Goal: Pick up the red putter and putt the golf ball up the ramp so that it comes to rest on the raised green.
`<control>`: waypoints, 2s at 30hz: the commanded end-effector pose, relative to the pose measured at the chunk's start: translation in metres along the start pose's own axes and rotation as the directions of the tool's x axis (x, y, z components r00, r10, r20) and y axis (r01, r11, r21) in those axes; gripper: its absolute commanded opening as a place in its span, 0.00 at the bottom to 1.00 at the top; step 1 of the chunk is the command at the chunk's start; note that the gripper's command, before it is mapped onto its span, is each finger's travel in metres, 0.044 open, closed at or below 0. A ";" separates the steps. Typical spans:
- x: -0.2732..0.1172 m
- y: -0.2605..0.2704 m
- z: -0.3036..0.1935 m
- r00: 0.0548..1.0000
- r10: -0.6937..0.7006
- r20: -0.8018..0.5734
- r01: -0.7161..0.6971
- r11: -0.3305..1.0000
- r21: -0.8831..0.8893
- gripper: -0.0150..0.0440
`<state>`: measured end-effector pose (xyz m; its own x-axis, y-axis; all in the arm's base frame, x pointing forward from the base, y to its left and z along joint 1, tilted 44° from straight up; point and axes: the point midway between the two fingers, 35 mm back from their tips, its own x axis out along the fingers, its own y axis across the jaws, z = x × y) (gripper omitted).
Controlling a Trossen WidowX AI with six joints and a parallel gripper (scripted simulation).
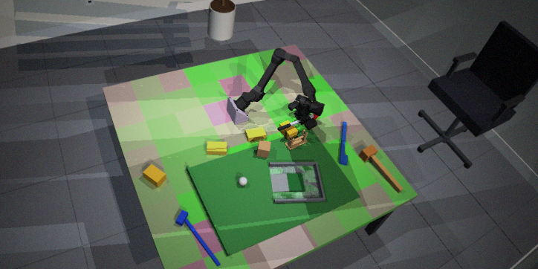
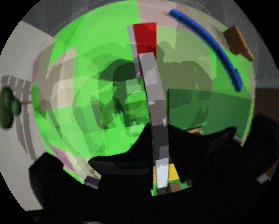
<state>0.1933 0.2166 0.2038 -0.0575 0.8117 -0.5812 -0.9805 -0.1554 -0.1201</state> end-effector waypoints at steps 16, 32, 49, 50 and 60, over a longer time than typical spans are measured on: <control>-0.087 -0.001 0.017 1.000 -0.002 0.005 0.002 1.000 -0.001 0.25; -0.094 -0.050 -0.037 0.996 -0.045 -0.073 0.066 0.950 0.306 0.25; -0.121 -0.098 -0.131 0.984 -0.097 -0.149 0.173 0.702 0.691 0.25; -0.123 -0.100 -0.137 0.983 -0.098 -0.153 0.178 0.682 0.709 0.25; -0.141 -0.113 -0.199 0.976 -0.105 -0.192 0.219 0.469 0.856 0.25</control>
<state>0.3401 0.0263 0.1538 0.0781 0.7127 -0.6971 -0.7038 0.5347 0.4678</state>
